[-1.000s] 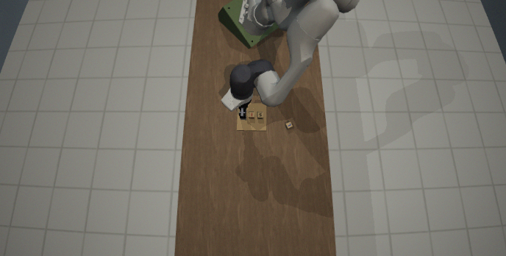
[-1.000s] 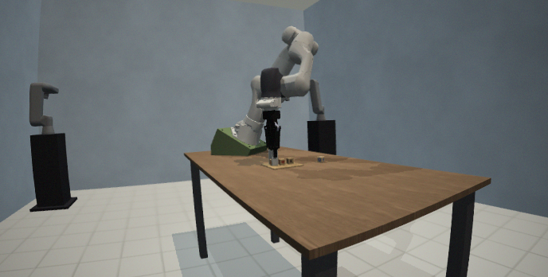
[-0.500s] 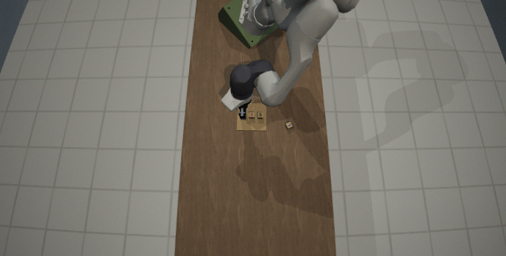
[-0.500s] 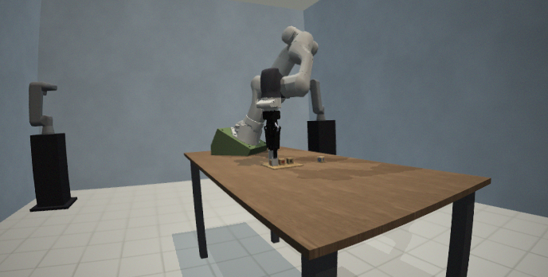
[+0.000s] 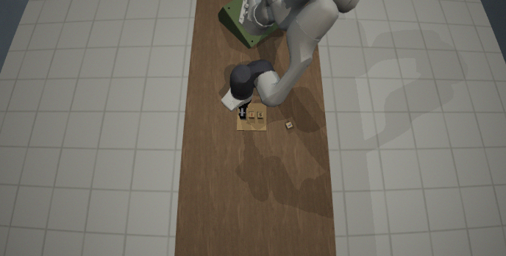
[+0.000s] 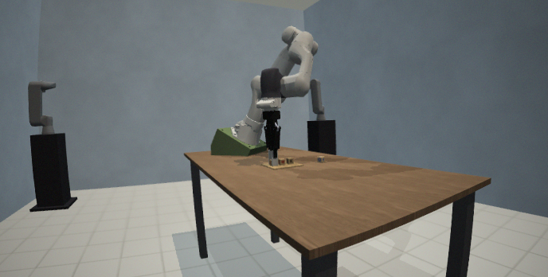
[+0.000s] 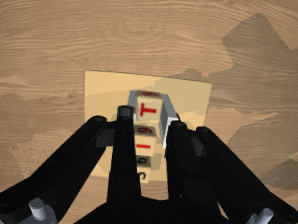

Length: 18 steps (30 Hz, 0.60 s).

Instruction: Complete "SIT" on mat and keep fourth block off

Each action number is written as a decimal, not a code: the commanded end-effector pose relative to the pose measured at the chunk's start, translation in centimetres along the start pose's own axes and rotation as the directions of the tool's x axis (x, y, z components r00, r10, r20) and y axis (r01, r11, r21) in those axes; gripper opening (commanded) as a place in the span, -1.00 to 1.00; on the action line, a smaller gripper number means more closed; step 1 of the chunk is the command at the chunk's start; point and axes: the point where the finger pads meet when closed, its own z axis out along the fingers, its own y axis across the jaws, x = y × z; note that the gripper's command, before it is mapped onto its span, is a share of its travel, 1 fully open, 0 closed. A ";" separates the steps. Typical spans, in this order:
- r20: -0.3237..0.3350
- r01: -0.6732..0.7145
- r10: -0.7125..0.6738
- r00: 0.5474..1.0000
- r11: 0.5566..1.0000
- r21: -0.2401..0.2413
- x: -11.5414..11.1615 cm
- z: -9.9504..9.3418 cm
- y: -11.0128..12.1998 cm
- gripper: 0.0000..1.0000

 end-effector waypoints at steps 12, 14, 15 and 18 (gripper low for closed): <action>0.001 0.005 -0.005 1.000 1.000 0.001 -0.1 0.1 0.0 -0.74; 0.001 0.005 -0.005 1.000 1.000 0.001 -0.1 0.1 0.0 -0.69; 0.001 0.005 -0.005 1.000 1.000 0.001 -0.1 0.1 0.0 -0.69; 0.001 0.005 -0.005 1.000 1.000 0.001 -0.1 0.1 0.0 -0.65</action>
